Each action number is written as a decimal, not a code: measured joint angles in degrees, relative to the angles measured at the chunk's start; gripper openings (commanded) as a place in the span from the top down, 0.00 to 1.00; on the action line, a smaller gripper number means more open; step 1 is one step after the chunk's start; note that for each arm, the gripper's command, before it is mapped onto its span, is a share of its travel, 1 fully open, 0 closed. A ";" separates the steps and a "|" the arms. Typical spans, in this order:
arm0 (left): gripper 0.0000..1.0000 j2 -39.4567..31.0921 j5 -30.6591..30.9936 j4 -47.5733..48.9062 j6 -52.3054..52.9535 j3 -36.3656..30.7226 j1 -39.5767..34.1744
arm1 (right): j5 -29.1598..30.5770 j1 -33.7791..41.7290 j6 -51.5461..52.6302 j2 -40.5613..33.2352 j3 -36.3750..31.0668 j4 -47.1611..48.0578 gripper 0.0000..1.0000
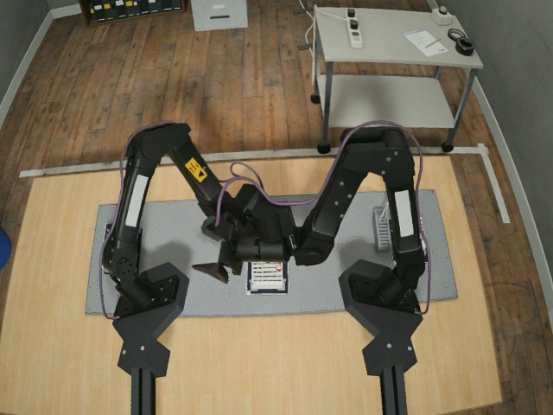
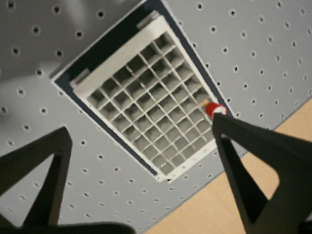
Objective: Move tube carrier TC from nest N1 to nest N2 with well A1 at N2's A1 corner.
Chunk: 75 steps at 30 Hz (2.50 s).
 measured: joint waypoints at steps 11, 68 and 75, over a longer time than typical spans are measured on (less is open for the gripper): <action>0.00 3.87 -4.48 -14.25 -27.58 10.01 -4.28 | 0.00 0.00 0.00 0.00 0.00 0.00 0.00; 0.00 17.57 -7.23 -21.64 -42.21 22.03 -2.51 | 0.00 0.00 0.00 0.00 0.00 0.00 0.00; 0.00 17.97 -7.30 -21.22 -41.79 22.12 -2.29 | 0.00 0.00 0.00 0.00 0.00 0.00 0.00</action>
